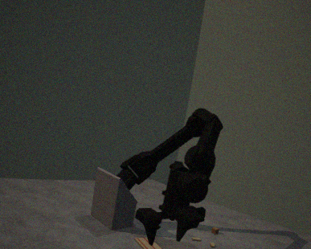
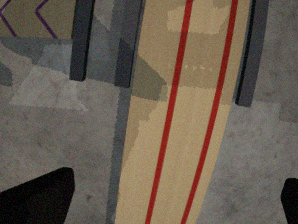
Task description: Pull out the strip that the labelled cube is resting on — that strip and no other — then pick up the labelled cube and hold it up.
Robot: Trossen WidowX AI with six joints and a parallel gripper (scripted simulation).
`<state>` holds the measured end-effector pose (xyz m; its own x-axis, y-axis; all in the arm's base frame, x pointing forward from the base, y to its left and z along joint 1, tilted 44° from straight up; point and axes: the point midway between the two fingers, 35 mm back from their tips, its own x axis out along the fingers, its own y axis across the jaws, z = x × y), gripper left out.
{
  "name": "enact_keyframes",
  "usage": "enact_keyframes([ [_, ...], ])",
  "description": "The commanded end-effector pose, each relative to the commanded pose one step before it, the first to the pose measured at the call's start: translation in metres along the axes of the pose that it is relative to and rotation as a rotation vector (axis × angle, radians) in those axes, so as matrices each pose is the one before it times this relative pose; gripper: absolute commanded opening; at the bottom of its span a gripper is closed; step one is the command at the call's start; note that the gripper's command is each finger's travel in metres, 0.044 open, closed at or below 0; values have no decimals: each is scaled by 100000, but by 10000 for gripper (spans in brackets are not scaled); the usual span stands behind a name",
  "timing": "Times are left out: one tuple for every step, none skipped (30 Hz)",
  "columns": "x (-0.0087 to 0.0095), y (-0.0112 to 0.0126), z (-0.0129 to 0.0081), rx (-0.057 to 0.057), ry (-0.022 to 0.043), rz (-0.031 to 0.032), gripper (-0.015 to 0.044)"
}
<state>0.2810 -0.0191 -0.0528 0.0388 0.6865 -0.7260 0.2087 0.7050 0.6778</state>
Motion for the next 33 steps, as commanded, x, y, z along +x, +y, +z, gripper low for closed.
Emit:
enact_keyframes([
  [-164,-73,1473,48,-198,299,440],
  [-55,-43,412,-15,-16,-4,440],
  [-48,-38,367,-13,-14,-3,440],
  [-59,-35,414,-15,-16,-3,440],
  [-51,-31,368,-13,-14,-3,440],
  [-57,-37,415,-15,-16,-3,440],
  [-49,-33,367,-13,-14,-3,440],
  [-60,-34,420,-15,-16,-3,440],
  [-52,-30,372,-13,-14,-3,440],
  [-59,-30,424,-15,-16,-3,440],
  [-50,-26,367,-13,-14,-3,440],
  [-58,-26,423,-15,-16,-3,440],
  [-50,-23,373,-13,-14,-2,440],
  [-58,-22,431,-15,-17,-3,440],
  [-48,-19,370,-13,-14,-2,440],
  [-55,-18,430,-15,-17,-2,440],
  [-47,-15,374,-13,-14,-2,440],
  [-53,-12,437,-15,-17,-2,440],
  [-44,-9,372,-13,-14,-2,440],
  [-48,-4,437,-15,-17,-2,440],
  [-40,-2,374,-13,-14,-1,440],
  [-40,8,442,-16,-17,-1,440],
  [-32,8,373,-13,-14,0,440],
  [-21,51,391,-14,-14,2,440],
  [-15,43,310,-11,-11,2,440],
  [-5,15,103,-4,-4,1,440],
  [27,0,2,0,-1,-1,414],
  [82,-1,6,1,-2,-2,388],
  [108,-2,8,1,-2,-3,361],
  [158,-2,12,1,-3,-3,335],
  [165,-2,11,1,-3,-3,309],
  [166,-2,11,1,-3,-2,282],
  [166,-3,10,1,-2,-1,256],
])
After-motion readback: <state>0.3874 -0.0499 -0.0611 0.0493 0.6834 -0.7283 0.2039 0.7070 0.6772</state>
